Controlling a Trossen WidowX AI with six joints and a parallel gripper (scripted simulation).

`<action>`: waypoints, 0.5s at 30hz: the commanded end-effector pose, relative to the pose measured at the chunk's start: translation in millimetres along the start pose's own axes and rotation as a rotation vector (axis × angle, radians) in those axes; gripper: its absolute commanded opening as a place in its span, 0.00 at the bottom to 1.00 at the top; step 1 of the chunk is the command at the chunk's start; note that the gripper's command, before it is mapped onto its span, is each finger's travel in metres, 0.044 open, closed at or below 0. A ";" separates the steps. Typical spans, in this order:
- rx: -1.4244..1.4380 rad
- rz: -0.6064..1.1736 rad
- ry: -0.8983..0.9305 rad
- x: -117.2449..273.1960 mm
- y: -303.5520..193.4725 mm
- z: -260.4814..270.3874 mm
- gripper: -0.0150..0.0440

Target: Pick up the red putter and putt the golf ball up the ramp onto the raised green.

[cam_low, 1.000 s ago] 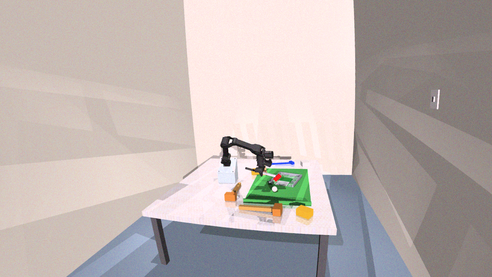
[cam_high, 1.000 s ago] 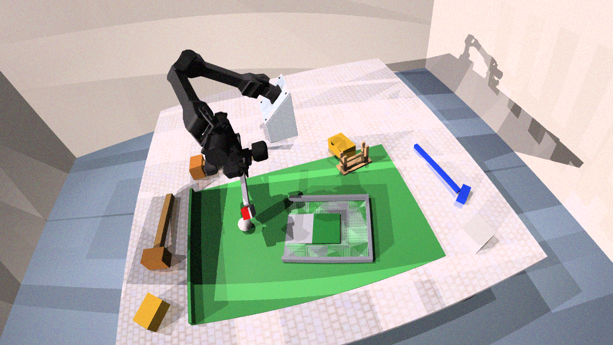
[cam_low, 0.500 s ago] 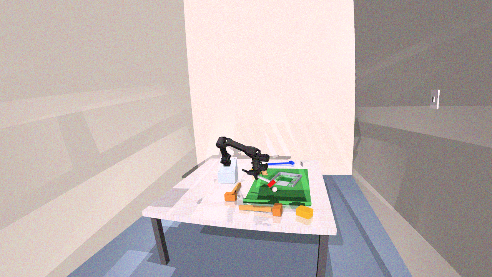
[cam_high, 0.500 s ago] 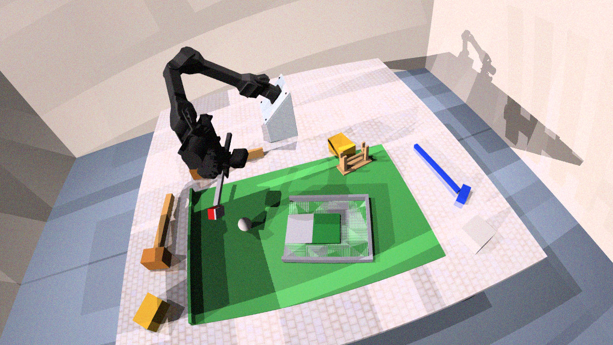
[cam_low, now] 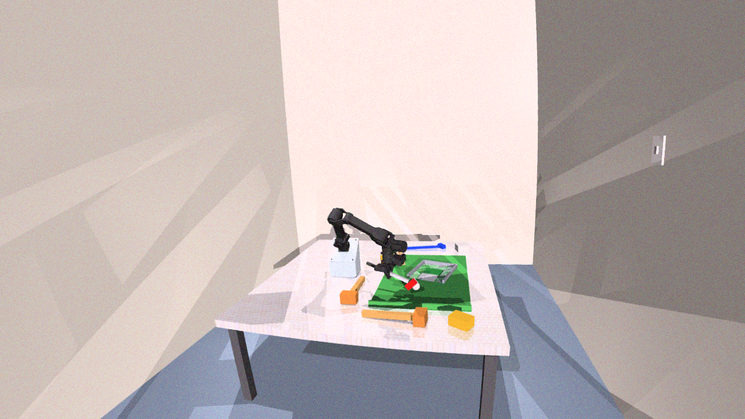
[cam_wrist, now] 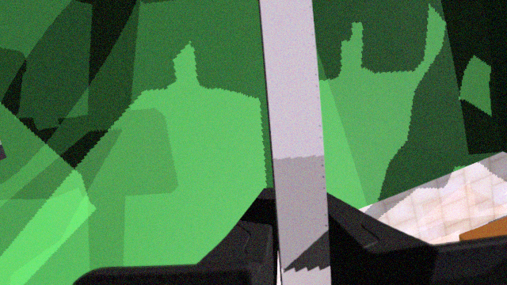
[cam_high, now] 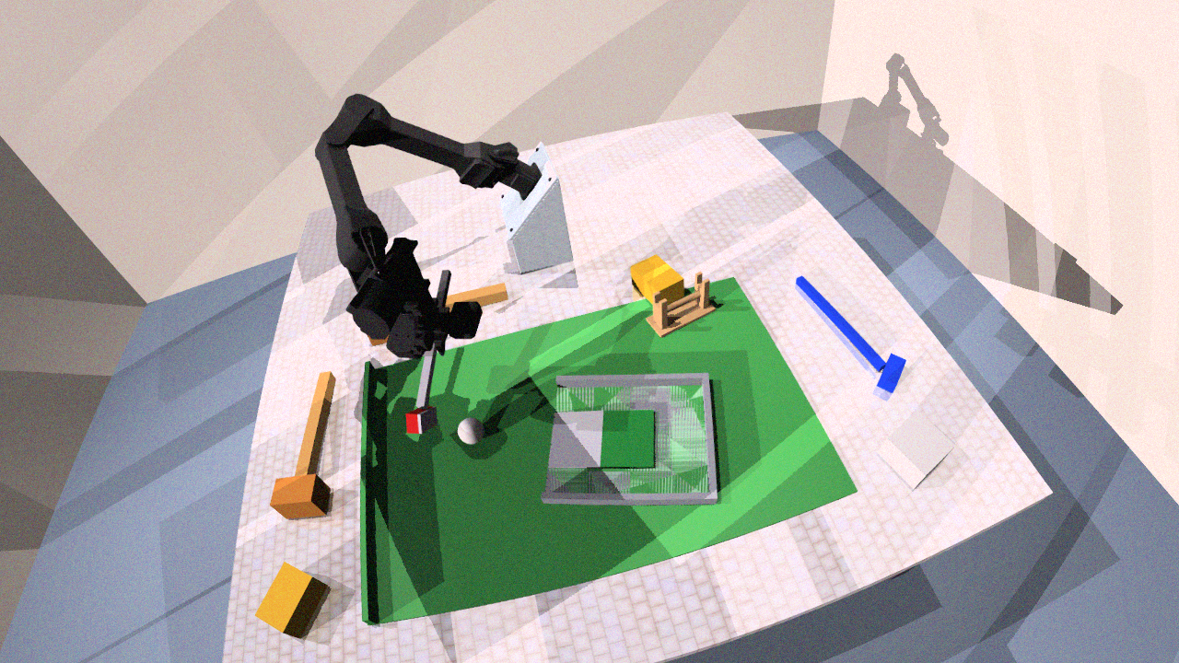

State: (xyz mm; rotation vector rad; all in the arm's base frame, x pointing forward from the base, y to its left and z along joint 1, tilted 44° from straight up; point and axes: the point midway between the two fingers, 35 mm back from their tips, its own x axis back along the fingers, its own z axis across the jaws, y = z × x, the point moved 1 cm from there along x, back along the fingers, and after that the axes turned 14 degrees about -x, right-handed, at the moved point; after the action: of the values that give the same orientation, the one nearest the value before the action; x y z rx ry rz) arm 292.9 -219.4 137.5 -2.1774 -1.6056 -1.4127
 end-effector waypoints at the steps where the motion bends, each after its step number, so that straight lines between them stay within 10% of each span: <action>1: 0.009 0.006 0.002 -7.5 -1.2 1.7 0.25; 15: 0.009 0.005 0.000 -27.5 -1.8 1.3 0.25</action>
State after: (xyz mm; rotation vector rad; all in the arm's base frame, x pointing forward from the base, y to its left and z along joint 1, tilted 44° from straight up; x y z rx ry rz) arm 291.5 -236.0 121.9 -2.1811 -1.6057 -1.4126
